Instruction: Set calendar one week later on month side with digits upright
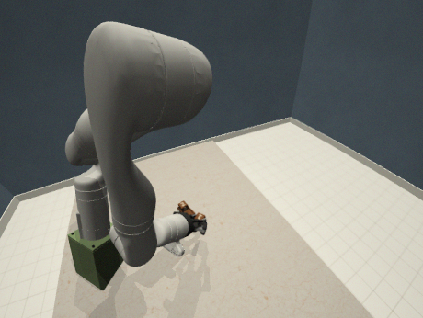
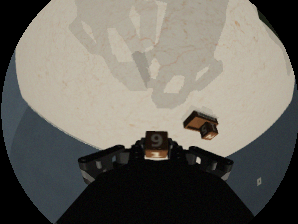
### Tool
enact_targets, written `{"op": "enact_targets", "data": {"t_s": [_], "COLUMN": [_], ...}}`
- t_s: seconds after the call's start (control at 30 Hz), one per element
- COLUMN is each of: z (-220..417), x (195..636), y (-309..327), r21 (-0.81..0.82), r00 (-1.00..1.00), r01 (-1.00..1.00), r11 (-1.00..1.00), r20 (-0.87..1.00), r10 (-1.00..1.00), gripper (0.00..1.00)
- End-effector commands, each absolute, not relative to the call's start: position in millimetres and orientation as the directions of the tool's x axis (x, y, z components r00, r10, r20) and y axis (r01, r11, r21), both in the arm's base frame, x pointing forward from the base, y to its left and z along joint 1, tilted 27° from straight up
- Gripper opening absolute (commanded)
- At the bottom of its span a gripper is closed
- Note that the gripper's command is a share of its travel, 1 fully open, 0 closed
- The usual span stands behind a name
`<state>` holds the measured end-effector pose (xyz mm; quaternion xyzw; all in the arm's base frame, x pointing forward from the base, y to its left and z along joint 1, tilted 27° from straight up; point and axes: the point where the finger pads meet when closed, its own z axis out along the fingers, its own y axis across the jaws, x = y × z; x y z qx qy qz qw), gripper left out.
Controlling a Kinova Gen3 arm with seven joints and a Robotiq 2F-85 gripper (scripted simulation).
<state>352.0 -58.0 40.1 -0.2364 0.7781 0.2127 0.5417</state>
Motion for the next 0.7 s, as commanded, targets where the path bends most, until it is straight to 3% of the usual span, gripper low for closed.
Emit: {"op": "enact_targets", "data": {"t_s": [0.0, 0.67], "z": [37.7, 11.9], "x": [352.5, 361.5], "y": [-56.5, -47.2], "r21": [0.077, 0.077], "r00": [-0.302, -0.302], "r01": [-0.599, -0.599], "r11": [0.797, 0.797], "r20": [-0.944, -0.944], "r10": [-0.135, -0.135], "gripper": [0.28, 0.28]}}
